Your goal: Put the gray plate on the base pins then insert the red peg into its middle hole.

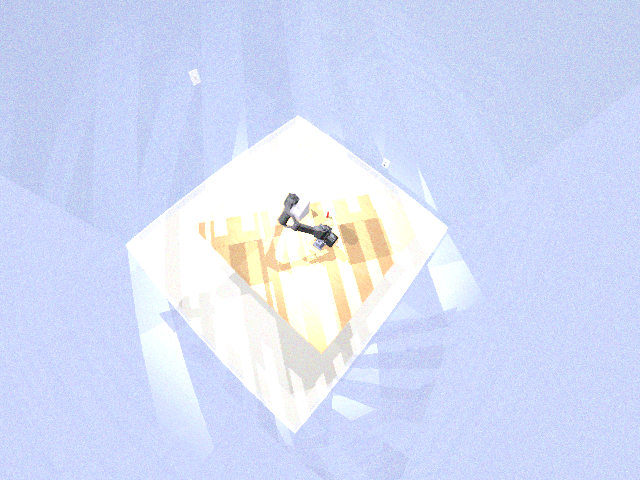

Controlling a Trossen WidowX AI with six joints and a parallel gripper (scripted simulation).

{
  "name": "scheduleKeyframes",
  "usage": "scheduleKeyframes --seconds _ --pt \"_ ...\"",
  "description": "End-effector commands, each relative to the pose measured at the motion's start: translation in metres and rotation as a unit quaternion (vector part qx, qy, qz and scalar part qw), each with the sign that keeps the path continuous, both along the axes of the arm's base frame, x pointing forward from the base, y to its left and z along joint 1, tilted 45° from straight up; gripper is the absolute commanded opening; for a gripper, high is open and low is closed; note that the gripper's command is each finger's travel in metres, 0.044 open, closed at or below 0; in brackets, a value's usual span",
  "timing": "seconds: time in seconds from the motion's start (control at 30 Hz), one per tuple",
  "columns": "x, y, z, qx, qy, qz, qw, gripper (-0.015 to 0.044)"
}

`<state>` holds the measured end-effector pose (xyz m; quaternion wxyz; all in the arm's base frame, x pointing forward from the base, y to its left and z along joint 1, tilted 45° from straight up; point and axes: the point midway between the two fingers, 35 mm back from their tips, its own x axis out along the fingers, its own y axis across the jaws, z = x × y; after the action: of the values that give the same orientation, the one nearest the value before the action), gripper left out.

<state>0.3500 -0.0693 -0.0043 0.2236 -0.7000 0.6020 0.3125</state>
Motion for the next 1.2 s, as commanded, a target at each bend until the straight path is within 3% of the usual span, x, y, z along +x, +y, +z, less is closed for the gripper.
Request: scheduleKeyframes --seconds 0.0,0.13,0.7,0.9,1.17 --pt "0.001 0.001 0.001 0.000 -0.002 0.000 1.000 0.0000" --pt "0.001 0.001 0.001 0.000 -0.002 0.000 1.000 0.0000" --pt "0.001 0.001 0.001 0.000 -0.002 0.000 1.000 0.0440" --pt "0.002 0.009 0.007 0.001 -0.001 0.001 1.000 0.0440" --pt "-0.009 0.084 0.082 -0.001 0.003 0.002 1.000 0.0440"
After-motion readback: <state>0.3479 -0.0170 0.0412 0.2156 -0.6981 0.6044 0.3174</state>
